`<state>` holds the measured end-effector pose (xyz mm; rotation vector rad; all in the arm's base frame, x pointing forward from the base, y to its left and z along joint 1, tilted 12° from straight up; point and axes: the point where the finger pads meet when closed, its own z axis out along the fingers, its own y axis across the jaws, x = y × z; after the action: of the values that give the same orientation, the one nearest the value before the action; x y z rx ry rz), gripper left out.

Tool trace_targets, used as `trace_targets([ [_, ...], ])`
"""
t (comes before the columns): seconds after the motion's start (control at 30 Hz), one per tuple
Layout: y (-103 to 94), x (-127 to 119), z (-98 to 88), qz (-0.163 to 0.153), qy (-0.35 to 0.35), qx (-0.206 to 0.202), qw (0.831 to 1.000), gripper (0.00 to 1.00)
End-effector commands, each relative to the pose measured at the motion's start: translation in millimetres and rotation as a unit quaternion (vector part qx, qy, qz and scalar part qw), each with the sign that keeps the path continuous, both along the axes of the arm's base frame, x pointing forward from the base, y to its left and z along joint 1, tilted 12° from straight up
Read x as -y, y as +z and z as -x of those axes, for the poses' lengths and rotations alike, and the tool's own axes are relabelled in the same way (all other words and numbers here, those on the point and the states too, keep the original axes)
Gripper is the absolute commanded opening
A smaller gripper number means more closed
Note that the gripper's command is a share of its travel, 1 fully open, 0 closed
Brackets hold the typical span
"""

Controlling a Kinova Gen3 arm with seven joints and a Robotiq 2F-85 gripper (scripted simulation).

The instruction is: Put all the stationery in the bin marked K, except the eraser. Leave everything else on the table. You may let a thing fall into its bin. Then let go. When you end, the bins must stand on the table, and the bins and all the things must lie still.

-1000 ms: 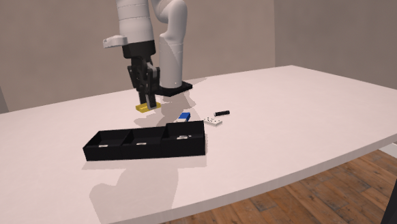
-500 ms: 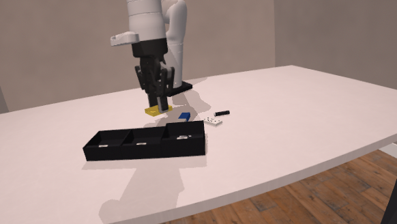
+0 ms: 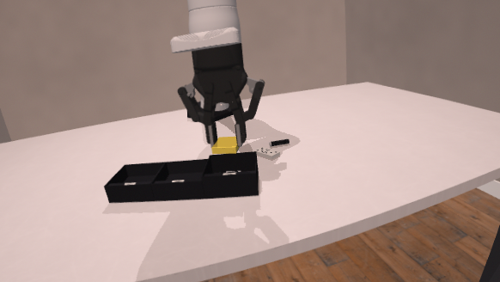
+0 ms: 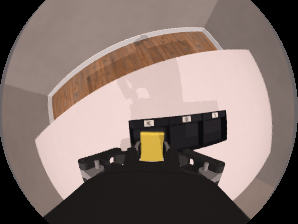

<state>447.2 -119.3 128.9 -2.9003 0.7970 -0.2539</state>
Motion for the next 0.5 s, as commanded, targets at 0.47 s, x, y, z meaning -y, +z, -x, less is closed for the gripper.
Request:
trace_targets([
  [0.47,-4.1,-2.5,-1.1,0.001,0.052,0.0,0.999,0.35],
])
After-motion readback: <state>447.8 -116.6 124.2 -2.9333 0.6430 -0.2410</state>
